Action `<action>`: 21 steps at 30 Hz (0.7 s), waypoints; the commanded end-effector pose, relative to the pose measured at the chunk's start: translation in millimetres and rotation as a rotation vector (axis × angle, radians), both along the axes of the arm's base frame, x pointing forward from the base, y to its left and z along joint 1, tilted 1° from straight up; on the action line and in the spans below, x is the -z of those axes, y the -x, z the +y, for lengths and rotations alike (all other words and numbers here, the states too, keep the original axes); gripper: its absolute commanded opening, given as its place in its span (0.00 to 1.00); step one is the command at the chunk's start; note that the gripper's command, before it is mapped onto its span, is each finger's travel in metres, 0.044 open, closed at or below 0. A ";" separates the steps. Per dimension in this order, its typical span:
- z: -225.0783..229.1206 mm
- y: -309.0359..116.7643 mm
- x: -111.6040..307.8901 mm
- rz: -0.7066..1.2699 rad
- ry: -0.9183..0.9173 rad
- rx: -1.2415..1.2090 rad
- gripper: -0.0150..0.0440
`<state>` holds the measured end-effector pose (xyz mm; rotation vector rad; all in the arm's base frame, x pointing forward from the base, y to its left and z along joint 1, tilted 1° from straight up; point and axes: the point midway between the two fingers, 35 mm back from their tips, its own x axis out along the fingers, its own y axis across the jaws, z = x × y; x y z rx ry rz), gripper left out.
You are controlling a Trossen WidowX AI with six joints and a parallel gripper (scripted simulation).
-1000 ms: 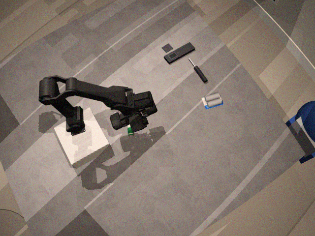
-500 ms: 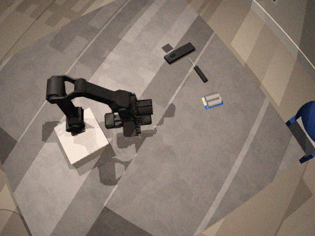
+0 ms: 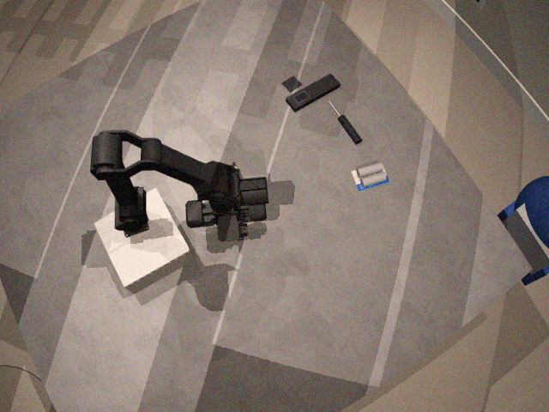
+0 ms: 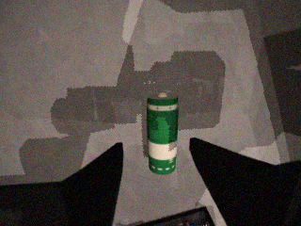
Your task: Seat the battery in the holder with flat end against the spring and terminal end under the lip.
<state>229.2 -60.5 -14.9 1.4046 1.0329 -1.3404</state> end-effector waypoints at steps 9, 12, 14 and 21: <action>0.2 5.2 23.1 0.019 0.001 0.006 0.68; 0.3 5.5 27.7 0.019 0.001 0.006 0.68; 0.3 5.6 28.7 0.019 0.000 0.006 0.68; 0.3 5.6 28.7 0.019 0.000 0.006 0.54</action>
